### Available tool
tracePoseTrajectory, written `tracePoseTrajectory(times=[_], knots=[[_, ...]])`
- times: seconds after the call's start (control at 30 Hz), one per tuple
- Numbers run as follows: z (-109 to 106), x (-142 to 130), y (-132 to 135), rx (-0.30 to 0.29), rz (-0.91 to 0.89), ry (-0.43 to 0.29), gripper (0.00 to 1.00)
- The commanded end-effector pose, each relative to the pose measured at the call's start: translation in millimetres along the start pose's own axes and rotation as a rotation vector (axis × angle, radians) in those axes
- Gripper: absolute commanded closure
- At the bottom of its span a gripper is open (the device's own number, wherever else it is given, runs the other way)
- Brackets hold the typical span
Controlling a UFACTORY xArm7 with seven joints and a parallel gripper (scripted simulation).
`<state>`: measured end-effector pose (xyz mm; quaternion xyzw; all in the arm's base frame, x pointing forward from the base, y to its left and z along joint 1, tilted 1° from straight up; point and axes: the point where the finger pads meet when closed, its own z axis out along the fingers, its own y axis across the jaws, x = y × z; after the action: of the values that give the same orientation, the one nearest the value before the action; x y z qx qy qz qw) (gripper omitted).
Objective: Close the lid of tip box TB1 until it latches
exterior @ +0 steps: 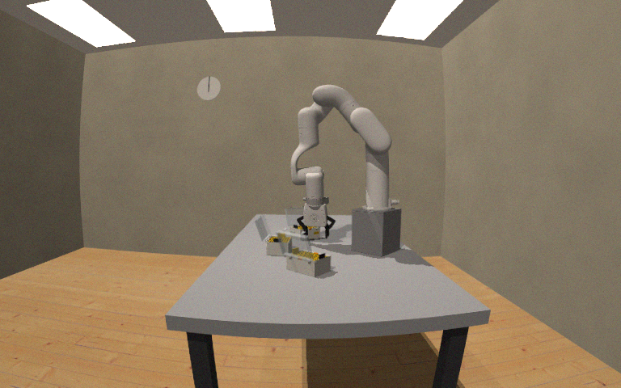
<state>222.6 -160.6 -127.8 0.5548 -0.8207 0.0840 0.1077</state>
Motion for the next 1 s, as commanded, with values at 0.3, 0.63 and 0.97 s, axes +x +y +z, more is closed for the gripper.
tracePoseTrajectory(times=[0.3, 0.63, 0.97], knots=[[-0.3, 0.2, -0.7, 0.002, 0.001, 0.000, 0.00], [-0.3, 0.2, -0.8, 0.002, 0.001, 0.000, 0.00], [-24.4, 6.7, -0.7, 0.002, 0.001, 0.000, 0.00]])
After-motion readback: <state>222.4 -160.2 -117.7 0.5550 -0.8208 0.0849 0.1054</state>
